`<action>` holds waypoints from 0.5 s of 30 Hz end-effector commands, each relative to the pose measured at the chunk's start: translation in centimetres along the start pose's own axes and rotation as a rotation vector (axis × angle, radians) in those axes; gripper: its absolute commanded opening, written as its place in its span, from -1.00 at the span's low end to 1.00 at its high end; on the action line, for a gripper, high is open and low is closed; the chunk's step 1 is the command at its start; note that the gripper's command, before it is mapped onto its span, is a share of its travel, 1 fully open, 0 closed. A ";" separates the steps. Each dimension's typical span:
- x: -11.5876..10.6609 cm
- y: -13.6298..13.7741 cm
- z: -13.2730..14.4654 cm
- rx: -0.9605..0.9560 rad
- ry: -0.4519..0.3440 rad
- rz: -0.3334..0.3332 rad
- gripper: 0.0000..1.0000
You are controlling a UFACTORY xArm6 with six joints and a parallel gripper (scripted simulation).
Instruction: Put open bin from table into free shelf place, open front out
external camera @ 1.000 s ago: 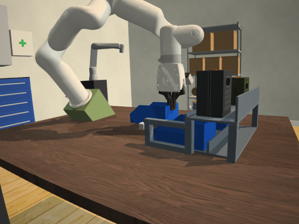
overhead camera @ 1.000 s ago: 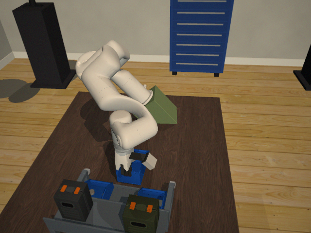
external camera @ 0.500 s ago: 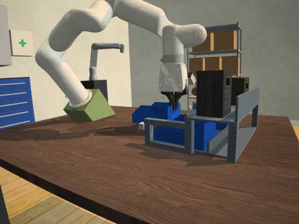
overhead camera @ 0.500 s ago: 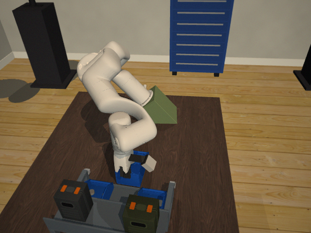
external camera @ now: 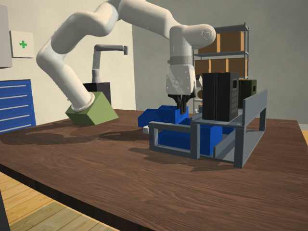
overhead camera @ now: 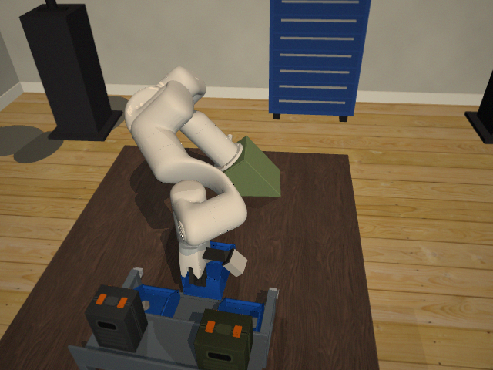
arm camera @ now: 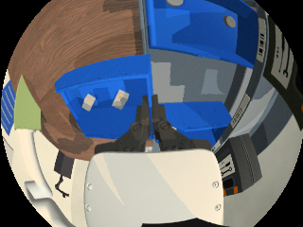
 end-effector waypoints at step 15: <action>-0.2 1.1 0.2 0.001 0.001 0.003 -1.00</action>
Point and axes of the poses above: the point where the finger pads meet when closed, its own x axis out along the fingers, its own y axis across the jaws, z = x × y, the point moved 7 cm from there along -x, back along the fingers, and after that the axes turned 10 degrees about -x, right-handed, at the moved point
